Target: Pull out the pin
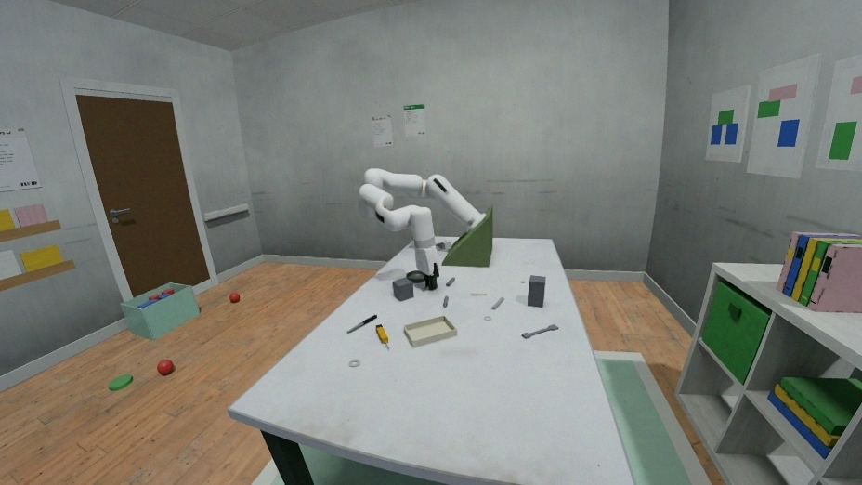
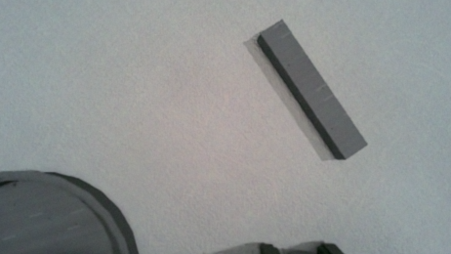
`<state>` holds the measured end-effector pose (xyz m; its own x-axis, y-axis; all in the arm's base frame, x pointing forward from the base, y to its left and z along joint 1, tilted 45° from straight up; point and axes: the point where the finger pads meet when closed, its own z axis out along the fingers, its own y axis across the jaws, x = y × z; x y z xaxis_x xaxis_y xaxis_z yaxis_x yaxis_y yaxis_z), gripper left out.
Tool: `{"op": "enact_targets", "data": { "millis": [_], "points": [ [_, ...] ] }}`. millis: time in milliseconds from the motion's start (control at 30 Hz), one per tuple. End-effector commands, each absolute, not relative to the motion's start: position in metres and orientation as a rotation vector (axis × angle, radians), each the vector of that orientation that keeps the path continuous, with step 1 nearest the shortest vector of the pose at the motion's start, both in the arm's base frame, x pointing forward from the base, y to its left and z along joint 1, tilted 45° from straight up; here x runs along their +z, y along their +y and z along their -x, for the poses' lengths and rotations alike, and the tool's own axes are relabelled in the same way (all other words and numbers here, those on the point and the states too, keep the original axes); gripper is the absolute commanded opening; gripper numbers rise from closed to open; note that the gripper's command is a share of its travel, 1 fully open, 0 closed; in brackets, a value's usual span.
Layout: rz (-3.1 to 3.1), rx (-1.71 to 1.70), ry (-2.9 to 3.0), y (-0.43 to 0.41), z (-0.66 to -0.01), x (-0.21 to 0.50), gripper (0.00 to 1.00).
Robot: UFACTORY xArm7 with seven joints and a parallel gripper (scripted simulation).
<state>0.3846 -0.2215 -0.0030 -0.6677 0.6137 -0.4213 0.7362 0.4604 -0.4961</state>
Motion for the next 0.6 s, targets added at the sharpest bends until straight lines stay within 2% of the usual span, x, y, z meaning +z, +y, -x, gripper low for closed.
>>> {"op": "enact_targets", "data": {
  "millis": [0, 133, 167, 567],
  "points": [
    [-1.177, -0.995, 2.522, -0.2210, -0.3854, -0.0020, 0.26],
    [-1.177, -0.995, 2.522, -0.2210, -0.3854, -0.0020, 0.26],
    [-1.177, -0.995, 2.522, -0.2210, -0.3854, -0.0020, 0.35],
    [-1.178, -0.994, 2.522, -0.2150, -0.3860, 0.0033, 0.35]
  ]
}}
